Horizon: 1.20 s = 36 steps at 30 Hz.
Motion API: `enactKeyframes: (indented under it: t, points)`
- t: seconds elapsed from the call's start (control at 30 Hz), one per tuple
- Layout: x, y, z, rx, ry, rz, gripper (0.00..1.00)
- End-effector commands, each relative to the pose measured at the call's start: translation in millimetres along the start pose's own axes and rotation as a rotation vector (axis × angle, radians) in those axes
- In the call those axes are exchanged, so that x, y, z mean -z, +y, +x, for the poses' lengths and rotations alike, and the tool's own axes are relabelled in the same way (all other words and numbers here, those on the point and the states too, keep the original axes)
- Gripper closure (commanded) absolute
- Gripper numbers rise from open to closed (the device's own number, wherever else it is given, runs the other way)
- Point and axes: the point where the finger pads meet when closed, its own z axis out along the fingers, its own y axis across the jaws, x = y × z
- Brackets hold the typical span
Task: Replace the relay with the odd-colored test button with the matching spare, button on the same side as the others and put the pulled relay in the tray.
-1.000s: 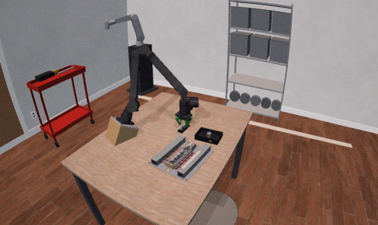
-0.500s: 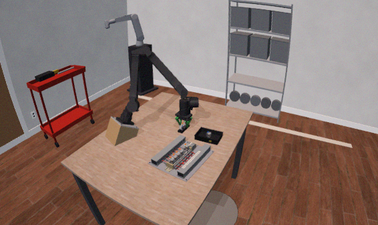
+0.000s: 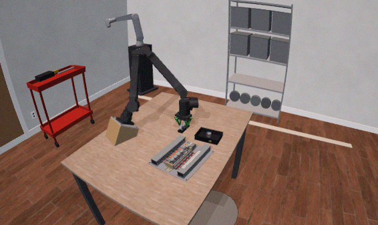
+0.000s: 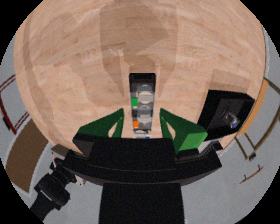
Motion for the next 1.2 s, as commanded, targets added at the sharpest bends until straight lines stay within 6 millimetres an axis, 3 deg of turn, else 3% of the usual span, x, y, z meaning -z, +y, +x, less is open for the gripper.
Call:
enactKeyframes:
  t: [0.0, 1.0, 1.03, 1.17]
  points:
    - [-1.6, -4.8, -9.3, 0.008, -0.012, 0.012, 0.41]
    - [1.1, -8.3, -12.9, 0.011, -0.017, 0.020, 0.41]
    - [1.1, -8.3, -12.9, 0.011, -0.017, 0.020, 1.00]
    - [1.1, -8.3, -12.9, 0.012, -0.017, 0.020, 1.00]
